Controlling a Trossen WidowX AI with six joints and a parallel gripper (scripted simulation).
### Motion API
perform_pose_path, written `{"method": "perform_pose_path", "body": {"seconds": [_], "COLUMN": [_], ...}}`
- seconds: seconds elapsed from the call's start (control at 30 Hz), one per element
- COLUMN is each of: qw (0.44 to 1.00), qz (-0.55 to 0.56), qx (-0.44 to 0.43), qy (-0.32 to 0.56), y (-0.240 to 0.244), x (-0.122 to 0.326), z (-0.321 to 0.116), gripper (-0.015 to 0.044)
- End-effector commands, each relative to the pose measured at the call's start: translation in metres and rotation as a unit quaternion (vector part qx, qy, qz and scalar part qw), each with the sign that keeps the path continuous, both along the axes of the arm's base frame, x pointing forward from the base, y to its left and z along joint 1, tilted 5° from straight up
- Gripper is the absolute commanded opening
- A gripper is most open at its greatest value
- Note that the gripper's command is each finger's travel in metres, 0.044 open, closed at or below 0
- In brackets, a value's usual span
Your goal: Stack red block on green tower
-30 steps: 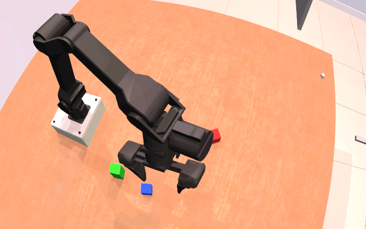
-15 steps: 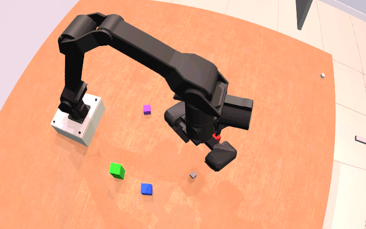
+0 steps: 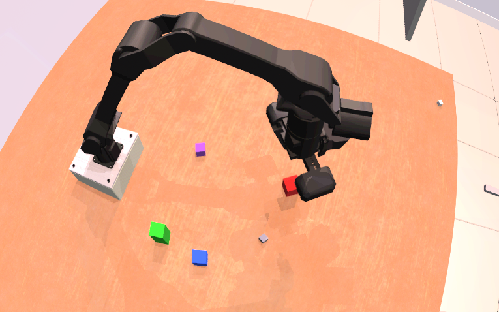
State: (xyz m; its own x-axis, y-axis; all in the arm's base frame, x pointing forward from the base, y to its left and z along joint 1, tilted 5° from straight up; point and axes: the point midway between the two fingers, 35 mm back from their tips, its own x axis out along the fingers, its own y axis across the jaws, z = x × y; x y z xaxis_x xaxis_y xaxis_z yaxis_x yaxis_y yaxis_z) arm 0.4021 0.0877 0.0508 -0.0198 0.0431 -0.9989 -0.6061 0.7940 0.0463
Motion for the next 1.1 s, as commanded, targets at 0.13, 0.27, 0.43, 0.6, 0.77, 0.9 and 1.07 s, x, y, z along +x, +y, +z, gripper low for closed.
{"method": "perform_pose_path", "body": {"seconds": [0.13, 0.27, 0.43, 0.6, 0.77, 0.9, 1.07], "qw": [1.0, 1.0, 1.0, 1.0, 1.0, 1.0, 1.0], "qz": [-0.011, -0.011, -0.011, -0.011, -0.011, -0.011, -0.011], "qx": [0.003, 0.003, 0.003, 0.003, 0.003, 0.003, 0.003], "qy": [0.007, 0.007, 0.007, 0.007, 0.007, 0.007, 0.007], "y": [0.002, 0.003, 0.003, 0.002, 0.003, 0.003, 0.003], "x": [0.001, 0.001, 0.0, 0.0, 0.0, 0.0, -0.001], "z": [-0.004, -0.026, -0.048, -0.048, -0.055, -0.061, -0.069], "gripper": [0.044, 0.044, 0.044, 0.044, 0.044, 0.044, 0.044]}}
